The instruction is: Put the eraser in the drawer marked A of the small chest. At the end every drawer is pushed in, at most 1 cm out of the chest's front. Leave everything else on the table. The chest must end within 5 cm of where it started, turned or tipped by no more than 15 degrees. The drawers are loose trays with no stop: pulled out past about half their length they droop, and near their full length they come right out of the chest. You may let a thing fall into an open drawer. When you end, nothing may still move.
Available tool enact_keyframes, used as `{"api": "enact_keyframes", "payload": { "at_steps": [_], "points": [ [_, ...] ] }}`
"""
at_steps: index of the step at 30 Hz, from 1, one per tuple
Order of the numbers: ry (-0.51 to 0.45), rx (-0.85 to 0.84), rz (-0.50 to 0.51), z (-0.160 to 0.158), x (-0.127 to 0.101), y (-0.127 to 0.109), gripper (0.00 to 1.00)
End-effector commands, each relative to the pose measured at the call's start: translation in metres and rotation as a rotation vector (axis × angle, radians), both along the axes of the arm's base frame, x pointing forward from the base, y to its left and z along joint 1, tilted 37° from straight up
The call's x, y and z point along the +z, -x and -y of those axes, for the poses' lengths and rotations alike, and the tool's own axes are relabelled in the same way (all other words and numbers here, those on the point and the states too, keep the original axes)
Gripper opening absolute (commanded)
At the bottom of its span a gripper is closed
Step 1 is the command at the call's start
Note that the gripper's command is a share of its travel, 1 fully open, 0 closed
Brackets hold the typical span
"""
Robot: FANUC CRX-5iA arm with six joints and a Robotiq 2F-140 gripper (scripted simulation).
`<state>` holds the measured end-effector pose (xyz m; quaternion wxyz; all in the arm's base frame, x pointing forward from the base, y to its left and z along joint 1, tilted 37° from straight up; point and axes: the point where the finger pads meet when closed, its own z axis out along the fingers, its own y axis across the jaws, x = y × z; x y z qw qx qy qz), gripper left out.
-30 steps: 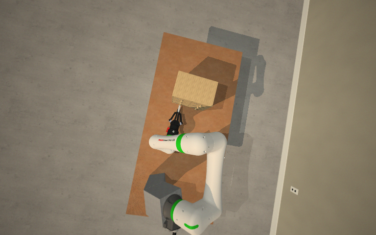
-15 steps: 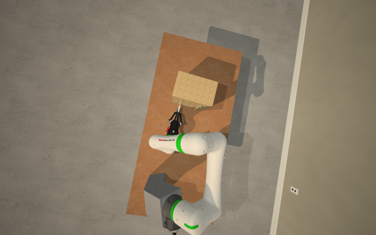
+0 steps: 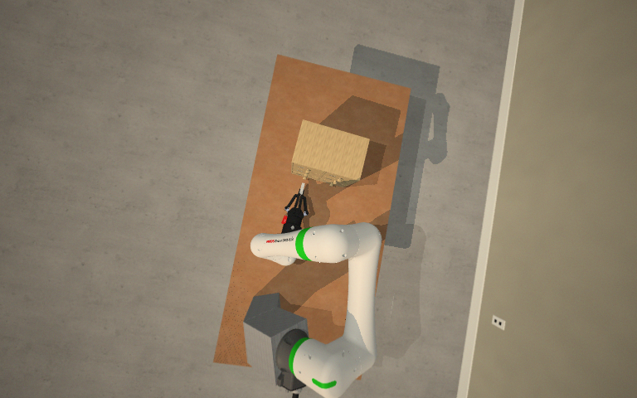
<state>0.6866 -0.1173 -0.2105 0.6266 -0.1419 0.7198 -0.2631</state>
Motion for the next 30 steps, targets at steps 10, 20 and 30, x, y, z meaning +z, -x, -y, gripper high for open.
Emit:
{"api": "enact_keyframes", "payload": {
  "at_steps": [10, 20, 30],
  "points": [
    [0.000, 0.000, 0.000, -0.001, -0.005, 0.026, 0.00],
    [0.000, 0.000, 0.000, -0.040, 0.043, 0.073, 0.00],
    [0.000, 0.000, 0.000, -0.055, 0.061, 0.091, 0.00]
  ]
}}
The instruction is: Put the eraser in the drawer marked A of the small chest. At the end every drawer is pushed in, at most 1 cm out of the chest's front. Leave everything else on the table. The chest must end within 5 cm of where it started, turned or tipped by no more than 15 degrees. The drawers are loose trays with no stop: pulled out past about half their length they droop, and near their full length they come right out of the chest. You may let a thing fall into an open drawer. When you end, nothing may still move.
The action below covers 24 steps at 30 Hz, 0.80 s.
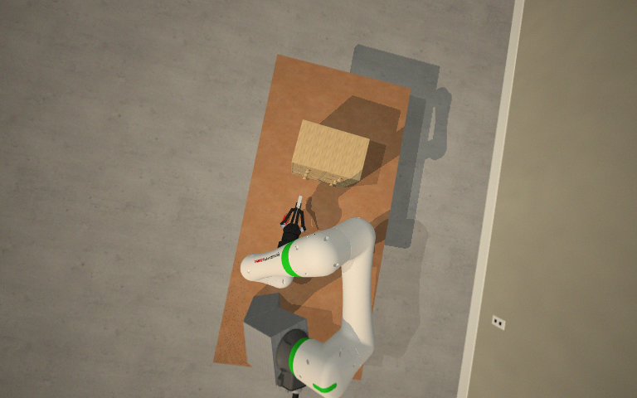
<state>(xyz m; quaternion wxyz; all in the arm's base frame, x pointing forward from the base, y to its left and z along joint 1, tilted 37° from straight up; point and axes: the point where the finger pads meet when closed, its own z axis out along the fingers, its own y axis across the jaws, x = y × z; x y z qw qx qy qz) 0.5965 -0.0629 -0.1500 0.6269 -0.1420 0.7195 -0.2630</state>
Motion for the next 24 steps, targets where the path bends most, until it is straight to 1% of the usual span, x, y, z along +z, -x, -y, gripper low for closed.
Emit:
{"api": "enact_keyframes", "payload": {
  "at_steps": [1, 7, 13, 15, 24],
  "points": [
    [-0.001, -0.001, -0.001, -0.001, 0.000, 0.001, 0.00],
    [-0.002, -0.009, -0.013, -0.002, 0.001, 0.002, 0.00],
    [-0.009, -0.040, -0.058, -0.004, 0.004, 0.007, 0.00],
    [-0.009, -0.040, -0.058, -0.004, 0.004, 0.007, 0.00],
    [-0.029, -0.131, -0.192, -0.012, 0.012, 0.023, 0.00]
  ]
}}
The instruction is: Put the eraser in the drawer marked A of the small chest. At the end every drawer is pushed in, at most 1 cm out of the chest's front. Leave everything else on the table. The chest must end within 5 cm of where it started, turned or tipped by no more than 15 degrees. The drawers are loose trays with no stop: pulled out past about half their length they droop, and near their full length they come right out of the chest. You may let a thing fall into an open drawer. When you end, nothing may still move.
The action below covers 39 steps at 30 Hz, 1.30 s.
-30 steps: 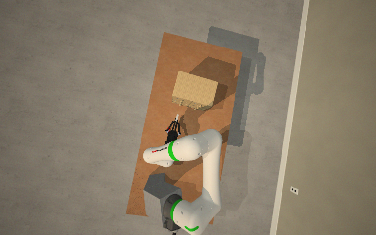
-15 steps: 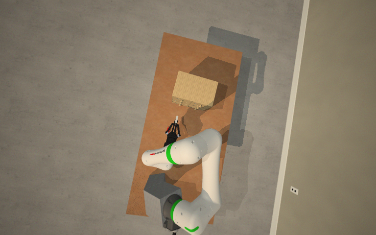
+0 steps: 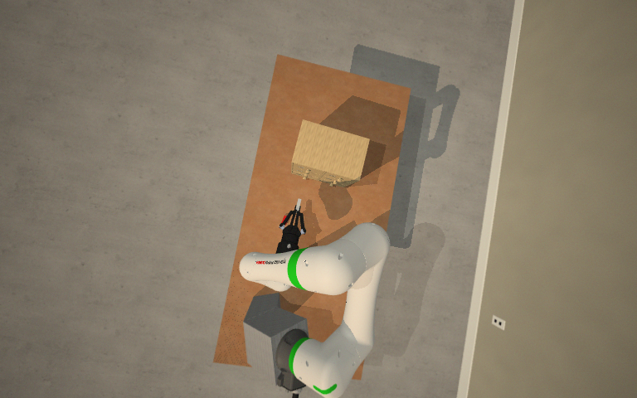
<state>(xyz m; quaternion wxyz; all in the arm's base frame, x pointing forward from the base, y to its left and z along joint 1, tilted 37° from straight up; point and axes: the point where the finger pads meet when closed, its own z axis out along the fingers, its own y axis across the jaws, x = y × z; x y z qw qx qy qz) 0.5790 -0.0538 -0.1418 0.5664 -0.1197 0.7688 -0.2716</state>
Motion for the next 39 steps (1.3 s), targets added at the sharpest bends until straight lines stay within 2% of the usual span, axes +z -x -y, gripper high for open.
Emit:
{"api": "enact_keyframes", "payload": {
  "at_steps": [1, 6, 8, 23, 25, 39],
  "points": [
    [-0.008, -0.055, -0.076, -0.004, 0.005, 0.007, 0.00],
    [-0.024, -0.127, -0.184, -0.010, 0.011, 0.020, 0.00],
    [-0.024, -0.127, -0.184, -0.010, 0.011, 0.020, 0.00],
    [-0.071, -0.338, -0.497, -0.028, 0.029, 0.057, 0.00],
    [-0.071, -0.338, -0.497, -0.028, 0.029, 0.057, 0.00],
    [-0.111, -0.512, -0.756, -0.043, 0.044, 0.086, 0.00]
  ]
}}
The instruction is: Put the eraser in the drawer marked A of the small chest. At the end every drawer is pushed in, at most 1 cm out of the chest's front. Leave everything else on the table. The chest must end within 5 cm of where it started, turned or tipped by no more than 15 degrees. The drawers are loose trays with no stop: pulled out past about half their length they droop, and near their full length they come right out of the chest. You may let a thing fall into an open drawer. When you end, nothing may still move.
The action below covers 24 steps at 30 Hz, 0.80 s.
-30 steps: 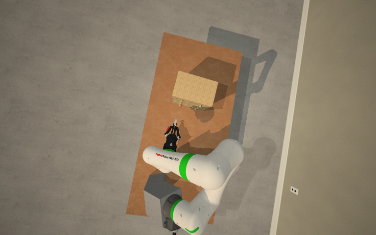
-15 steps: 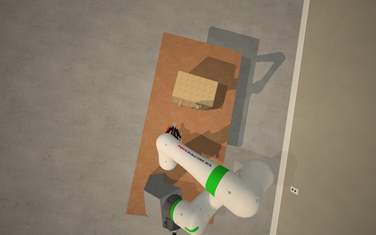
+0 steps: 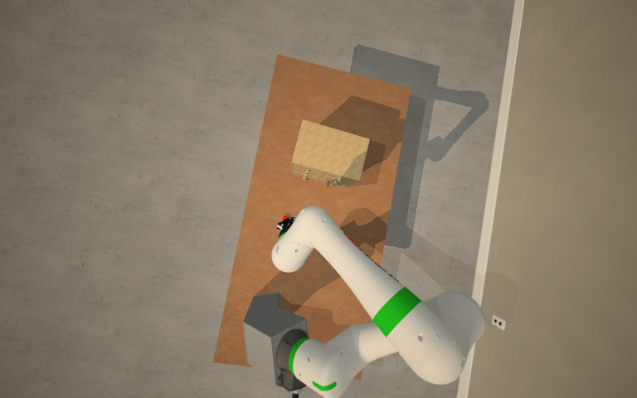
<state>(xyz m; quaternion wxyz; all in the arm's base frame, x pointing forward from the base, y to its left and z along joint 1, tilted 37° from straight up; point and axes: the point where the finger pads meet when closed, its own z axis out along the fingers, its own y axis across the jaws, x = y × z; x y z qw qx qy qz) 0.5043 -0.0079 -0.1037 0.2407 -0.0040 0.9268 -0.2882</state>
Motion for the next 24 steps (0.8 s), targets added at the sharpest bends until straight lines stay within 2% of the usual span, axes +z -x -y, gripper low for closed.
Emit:
{"api": "enact_keyframes", "payload": {
  "at_steps": [1, 12, 24],
  "points": [
    [0.001, -0.092, -0.150, 0.002, 0.007, 0.014, 0.00],
    [-0.013, -0.152, -0.240, -0.003, 0.012, 0.024, 0.00],
    [-0.015, -0.157, -0.249, -0.004, 0.013, 0.025, 0.00]
  ]
}}
